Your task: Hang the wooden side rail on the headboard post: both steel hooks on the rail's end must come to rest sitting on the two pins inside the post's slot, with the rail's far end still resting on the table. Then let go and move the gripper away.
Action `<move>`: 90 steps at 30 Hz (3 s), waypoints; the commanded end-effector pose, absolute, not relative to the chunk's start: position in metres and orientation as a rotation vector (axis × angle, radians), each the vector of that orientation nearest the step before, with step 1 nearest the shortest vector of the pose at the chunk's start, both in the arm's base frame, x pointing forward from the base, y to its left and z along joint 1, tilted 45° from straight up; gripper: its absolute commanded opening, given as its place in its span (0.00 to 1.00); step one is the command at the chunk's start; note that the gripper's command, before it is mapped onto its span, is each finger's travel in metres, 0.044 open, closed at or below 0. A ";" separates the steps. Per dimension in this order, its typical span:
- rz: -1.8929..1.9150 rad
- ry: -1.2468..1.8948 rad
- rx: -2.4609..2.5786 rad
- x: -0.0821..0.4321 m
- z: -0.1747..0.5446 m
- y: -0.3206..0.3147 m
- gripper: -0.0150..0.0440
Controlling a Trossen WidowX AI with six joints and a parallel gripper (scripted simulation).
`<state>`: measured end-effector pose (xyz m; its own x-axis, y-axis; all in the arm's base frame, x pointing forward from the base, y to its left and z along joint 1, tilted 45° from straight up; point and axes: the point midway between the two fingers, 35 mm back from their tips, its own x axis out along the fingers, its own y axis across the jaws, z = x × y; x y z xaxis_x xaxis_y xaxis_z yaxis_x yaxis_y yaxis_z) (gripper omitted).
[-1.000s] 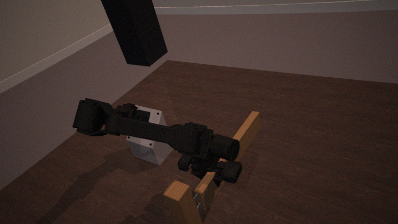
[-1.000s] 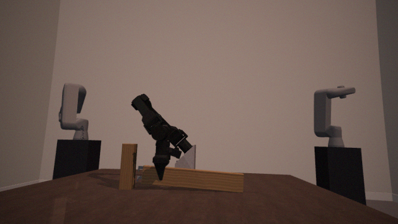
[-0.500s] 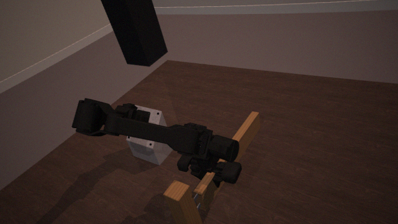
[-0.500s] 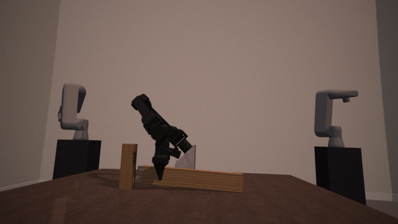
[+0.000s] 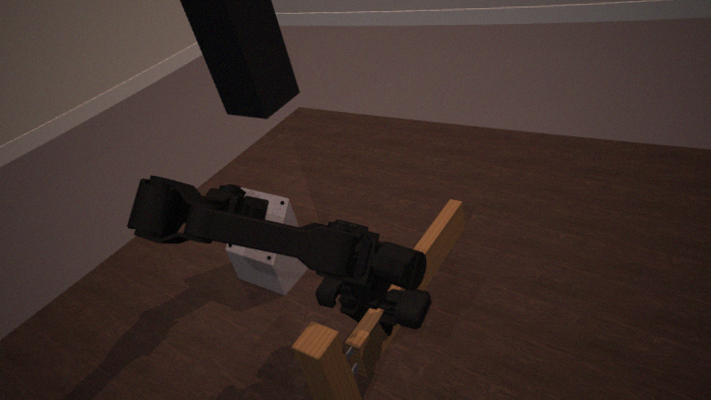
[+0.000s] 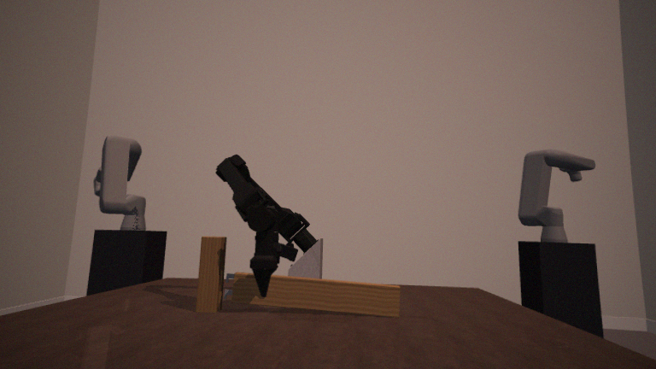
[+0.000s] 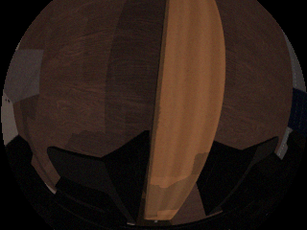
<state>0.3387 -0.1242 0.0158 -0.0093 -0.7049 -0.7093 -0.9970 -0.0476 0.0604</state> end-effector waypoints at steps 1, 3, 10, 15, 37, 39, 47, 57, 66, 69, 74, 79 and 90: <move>0.817 1.751 -1.814 0.341 0.019 -0.122 0.25; 0.817 1.751 -1.814 0.341 0.019 -0.122 0.25; 0.817 1.751 -1.814 0.342 0.019 -0.123 0.25; 0.817 1.751 -1.814 0.342 0.020 -0.123 0.25; 0.817 1.751 -1.814 0.341 0.022 -0.125 0.25; 0.817 1.751 -1.814 0.341 0.022 -0.125 0.25; 0.817 1.752 -1.814 0.340 0.022 -0.126 0.25; 0.817 1.752 -1.814 0.339 0.023 -0.127 0.25; 0.817 1.752 -1.814 0.340 0.024 -0.127 0.25; 0.817 1.752 -1.814 0.341 0.024 -0.127 0.25; 0.816 1.752 -1.814 0.341 0.024 -0.128 0.25; 0.816 1.752 -1.814 0.342 0.025 -0.129 0.25; 0.816 1.752 -1.814 0.342 0.026 -0.129 0.25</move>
